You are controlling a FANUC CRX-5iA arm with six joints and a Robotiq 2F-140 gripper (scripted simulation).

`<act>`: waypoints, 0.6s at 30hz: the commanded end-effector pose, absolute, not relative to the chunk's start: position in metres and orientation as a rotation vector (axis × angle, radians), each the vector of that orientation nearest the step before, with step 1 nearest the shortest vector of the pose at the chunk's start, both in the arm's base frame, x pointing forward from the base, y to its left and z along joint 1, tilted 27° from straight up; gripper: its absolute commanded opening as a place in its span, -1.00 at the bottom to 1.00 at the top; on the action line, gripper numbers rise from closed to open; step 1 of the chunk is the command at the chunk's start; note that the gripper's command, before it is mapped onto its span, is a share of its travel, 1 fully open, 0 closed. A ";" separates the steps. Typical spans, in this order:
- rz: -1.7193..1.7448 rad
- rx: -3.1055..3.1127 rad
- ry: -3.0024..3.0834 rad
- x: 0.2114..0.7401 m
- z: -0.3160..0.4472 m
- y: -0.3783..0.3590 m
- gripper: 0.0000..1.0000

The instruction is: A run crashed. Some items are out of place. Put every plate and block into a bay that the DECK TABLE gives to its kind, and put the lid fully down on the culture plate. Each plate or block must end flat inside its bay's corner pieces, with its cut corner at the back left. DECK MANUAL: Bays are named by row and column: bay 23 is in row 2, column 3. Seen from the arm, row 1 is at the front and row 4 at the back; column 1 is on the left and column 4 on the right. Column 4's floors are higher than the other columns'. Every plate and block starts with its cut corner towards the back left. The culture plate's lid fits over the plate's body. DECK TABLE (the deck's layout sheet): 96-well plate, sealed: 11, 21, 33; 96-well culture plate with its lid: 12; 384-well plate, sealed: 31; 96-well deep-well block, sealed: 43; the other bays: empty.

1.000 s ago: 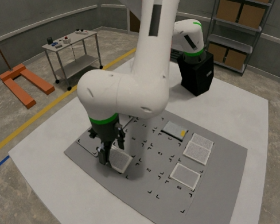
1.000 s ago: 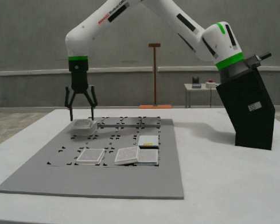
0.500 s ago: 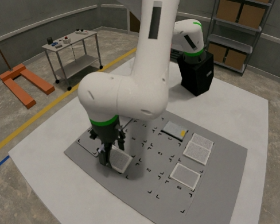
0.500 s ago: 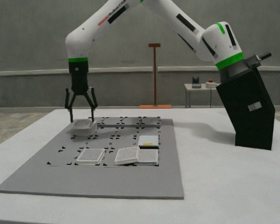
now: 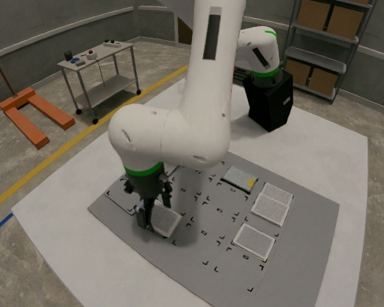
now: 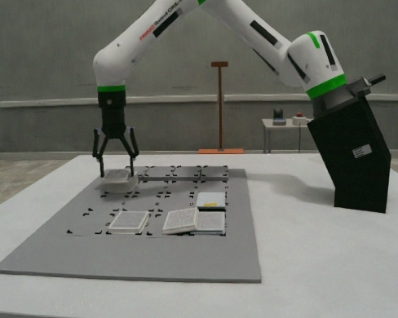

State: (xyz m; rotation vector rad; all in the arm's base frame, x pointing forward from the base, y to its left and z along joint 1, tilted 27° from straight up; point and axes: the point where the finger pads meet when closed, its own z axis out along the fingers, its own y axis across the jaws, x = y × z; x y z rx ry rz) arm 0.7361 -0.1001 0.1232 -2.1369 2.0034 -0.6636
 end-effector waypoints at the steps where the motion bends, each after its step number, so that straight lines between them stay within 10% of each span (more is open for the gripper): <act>1: -0.666 -2.135 2.002 0.737 0.125 -0.100 0.40; 18: -0.666 -2.135 2.002 0.737 0.125 -0.100 0.30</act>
